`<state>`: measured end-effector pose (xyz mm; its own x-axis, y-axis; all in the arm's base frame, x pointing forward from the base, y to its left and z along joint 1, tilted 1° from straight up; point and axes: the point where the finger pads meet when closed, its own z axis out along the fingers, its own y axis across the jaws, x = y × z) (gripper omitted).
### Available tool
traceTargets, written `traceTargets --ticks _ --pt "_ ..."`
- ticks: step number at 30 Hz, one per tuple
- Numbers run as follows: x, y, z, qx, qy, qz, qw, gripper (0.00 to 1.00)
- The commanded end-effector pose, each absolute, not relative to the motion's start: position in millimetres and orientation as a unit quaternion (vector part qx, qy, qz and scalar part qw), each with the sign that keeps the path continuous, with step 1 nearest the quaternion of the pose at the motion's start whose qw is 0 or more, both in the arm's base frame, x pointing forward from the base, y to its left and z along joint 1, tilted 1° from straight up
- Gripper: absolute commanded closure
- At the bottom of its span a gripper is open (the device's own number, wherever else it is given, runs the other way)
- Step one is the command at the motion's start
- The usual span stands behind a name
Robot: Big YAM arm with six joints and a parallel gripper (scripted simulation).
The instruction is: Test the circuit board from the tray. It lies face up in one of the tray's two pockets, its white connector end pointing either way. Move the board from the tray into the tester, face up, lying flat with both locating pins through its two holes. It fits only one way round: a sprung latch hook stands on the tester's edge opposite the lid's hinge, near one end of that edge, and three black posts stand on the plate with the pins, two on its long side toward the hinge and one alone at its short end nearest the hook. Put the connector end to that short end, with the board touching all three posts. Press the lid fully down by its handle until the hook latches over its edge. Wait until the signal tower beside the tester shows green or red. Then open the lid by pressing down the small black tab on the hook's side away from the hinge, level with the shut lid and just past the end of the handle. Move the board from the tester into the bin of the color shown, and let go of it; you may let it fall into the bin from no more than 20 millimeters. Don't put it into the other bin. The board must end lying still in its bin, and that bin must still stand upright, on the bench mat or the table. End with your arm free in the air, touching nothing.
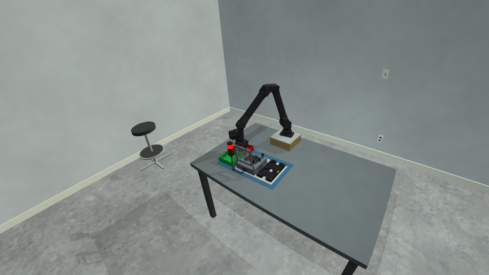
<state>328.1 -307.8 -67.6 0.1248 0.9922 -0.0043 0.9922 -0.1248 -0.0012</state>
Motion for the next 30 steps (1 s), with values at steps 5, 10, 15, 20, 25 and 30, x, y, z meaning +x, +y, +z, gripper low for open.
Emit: traceTargets --ticks 5,10,15,20,25,30 --pt "346.2 -314.1 -42.4 0.748 0.663 -0.001 0.021 0.08" --pt "351.6 -318.8 -26.0 0.748 0.663 0.0 0.029 0.08" --pt "351.6 -318.6 5.7 0.748 0.663 0.0 0.03 0.08" --pt "351.2 -318.1 45.3 0.748 0.663 0.0 0.032 0.08" --pt "350.7 -317.3 78.5 0.748 0.663 0.0 0.033 0.08" --pt "341.0 -308.6 65.5 0.748 0.663 -0.003 0.002 0.08"
